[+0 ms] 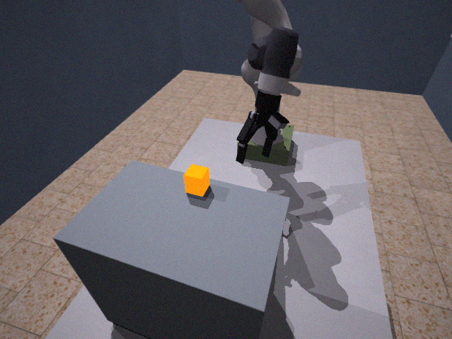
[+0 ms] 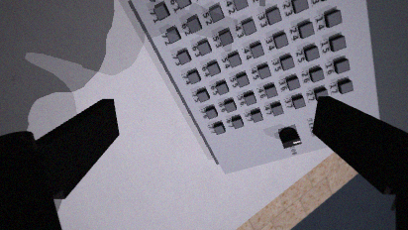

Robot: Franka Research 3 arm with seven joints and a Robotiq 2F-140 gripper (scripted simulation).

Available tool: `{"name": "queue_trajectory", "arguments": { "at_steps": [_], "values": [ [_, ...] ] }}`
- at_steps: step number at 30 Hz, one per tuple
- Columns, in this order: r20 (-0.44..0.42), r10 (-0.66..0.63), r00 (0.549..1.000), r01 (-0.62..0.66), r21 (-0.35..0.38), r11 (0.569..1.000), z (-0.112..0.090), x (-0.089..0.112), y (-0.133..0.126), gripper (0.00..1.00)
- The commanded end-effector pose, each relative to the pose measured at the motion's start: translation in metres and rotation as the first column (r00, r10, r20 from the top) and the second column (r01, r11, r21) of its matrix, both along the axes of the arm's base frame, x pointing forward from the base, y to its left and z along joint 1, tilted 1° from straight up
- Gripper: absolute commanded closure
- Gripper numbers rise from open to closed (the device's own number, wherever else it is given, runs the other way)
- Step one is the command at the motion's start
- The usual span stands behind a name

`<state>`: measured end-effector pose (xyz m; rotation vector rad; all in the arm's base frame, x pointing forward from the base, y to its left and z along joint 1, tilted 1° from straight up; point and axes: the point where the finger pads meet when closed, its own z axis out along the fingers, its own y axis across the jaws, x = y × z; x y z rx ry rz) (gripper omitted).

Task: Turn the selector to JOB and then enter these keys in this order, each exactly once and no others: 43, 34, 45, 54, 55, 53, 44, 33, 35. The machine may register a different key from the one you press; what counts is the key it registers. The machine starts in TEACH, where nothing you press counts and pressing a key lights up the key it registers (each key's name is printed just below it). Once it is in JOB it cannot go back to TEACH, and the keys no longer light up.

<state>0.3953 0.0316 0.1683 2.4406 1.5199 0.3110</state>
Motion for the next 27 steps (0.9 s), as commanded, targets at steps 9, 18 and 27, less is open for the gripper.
{"name": "queue_trajectory", "arguments": {
  "at_steps": [9,18,27],
  "values": [
    [0.083,0.279,0.957,-0.275,-0.061,0.96,-0.017,0.043,-0.007,0.0],
    [0.113,0.403,0.908,-0.392,-0.105,0.914,-0.031,0.065,-0.016,0.0],
    [0.116,0.418,0.901,-0.407,-0.111,0.907,-0.032,0.068,-0.017,0.9]
  ]
}}
